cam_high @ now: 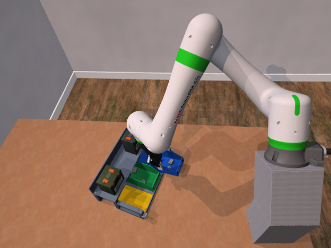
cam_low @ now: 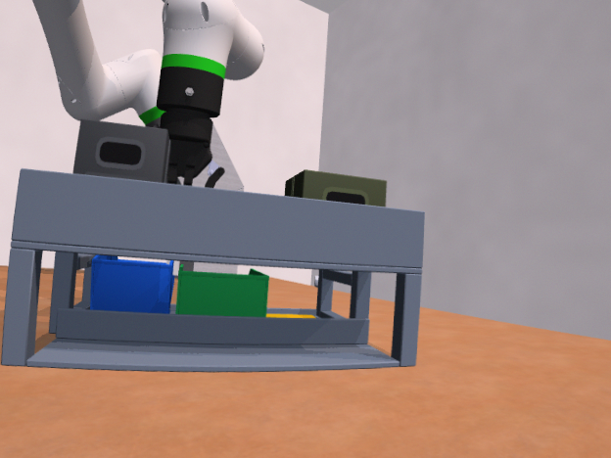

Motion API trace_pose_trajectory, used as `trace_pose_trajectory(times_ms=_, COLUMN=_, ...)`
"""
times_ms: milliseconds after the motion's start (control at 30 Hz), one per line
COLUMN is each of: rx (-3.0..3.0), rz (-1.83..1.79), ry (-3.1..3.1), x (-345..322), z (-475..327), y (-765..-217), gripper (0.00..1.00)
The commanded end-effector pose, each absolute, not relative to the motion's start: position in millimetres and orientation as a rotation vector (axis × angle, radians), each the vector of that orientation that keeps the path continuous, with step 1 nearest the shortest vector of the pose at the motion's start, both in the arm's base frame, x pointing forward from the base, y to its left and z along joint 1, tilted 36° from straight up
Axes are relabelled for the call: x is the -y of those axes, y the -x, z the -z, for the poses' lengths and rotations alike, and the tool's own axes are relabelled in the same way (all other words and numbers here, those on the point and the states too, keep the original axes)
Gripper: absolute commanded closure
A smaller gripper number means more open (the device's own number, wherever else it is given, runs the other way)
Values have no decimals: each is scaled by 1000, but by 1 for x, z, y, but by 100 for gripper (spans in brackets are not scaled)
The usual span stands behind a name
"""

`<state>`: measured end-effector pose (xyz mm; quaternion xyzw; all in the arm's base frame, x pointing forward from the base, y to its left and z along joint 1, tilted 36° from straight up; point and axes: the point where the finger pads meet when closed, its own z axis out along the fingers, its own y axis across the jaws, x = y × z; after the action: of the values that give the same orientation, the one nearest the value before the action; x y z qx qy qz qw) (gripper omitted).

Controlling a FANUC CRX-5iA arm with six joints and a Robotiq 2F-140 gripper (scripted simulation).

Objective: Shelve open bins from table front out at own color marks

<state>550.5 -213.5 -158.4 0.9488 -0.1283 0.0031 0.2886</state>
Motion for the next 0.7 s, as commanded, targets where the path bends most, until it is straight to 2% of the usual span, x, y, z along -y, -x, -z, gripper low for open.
trace_pose_trajectory(times_ms=0, rx=342, rz=-10, ry=-2533, x=213, z=158, y=-551, gripper=100)
trace_pose_trajectory(times_ms=667, rx=335, rz=-32, ry=-2531, x=215, z=157, y=-559, gripper=100)
